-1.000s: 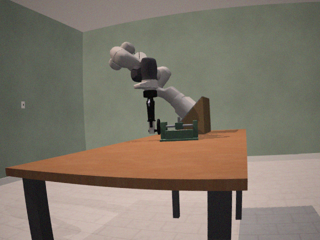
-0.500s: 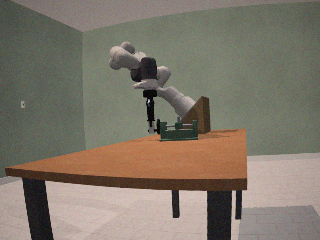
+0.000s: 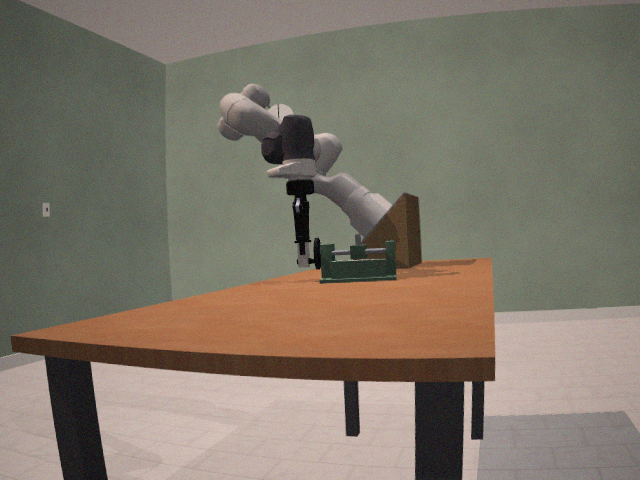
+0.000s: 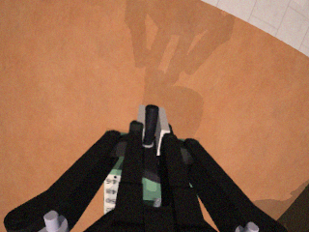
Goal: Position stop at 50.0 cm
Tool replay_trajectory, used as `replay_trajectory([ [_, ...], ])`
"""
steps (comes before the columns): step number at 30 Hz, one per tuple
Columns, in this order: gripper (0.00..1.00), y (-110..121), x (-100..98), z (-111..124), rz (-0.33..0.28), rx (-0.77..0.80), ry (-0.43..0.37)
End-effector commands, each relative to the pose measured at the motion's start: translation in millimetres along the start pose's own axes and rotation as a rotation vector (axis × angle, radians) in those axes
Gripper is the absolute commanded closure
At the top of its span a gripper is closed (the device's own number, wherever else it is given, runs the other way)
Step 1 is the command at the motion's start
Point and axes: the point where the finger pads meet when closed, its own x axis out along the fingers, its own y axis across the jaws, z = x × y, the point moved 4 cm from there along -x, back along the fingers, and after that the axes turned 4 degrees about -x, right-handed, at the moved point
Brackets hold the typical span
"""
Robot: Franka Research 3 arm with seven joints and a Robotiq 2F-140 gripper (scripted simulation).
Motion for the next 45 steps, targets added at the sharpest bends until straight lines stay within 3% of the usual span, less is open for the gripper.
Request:
replay_trajectory([
  [1, 0.96, -3.2, -4.1, -0.2, -0.005, 0.0, 0.001],
  [45, 0.96, -5.0, -24.4, -0.3, -0.005, 0.0, 0.001],
])
